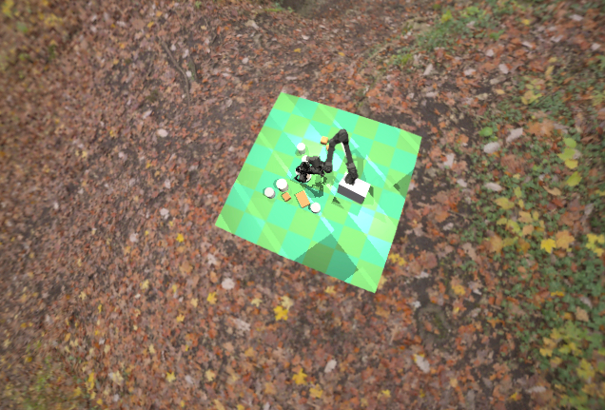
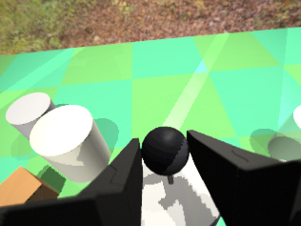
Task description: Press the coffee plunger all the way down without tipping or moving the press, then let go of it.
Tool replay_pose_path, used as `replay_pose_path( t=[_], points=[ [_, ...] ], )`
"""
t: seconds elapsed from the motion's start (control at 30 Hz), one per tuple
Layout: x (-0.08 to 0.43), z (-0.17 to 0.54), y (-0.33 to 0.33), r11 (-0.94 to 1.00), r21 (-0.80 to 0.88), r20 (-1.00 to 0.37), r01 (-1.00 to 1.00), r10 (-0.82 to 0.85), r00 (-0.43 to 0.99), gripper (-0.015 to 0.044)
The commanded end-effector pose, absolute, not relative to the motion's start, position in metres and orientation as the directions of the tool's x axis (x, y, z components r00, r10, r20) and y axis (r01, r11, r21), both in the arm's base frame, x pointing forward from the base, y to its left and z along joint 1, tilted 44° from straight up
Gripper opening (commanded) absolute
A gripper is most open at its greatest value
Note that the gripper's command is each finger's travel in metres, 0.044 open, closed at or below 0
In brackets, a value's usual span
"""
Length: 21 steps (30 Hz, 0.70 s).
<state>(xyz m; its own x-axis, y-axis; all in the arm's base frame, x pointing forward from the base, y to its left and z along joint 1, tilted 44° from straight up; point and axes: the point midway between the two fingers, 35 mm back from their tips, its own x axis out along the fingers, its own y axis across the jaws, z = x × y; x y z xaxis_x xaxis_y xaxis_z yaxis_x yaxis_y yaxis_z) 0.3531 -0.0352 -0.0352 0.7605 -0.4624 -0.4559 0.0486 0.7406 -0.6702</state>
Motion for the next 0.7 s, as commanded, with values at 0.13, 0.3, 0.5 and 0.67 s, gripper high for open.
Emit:
replay_pose_path(
  t=[0.13, 0.3, 0.5, 0.67],
  points=[
    [0.3524, -0.039, -0.0386, 0.736, -0.676, -0.465, 0.044, -0.472, 0.749, 0.0123],
    [0.3532, -0.0392, -0.0387, 0.736, -0.676, -0.465, 0.044, -0.472, 0.749, 0.0123],
    [0.3548, -0.036, -0.0357, 0.74, -0.671, -0.457, 0.048, -0.464, 0.759, 0.0123],
    [0.3548, -0.036, -0.0357, 0.74, -0.671, -0.457, 0.048, -0.464, 0.759, 0.0123]
  ],
)
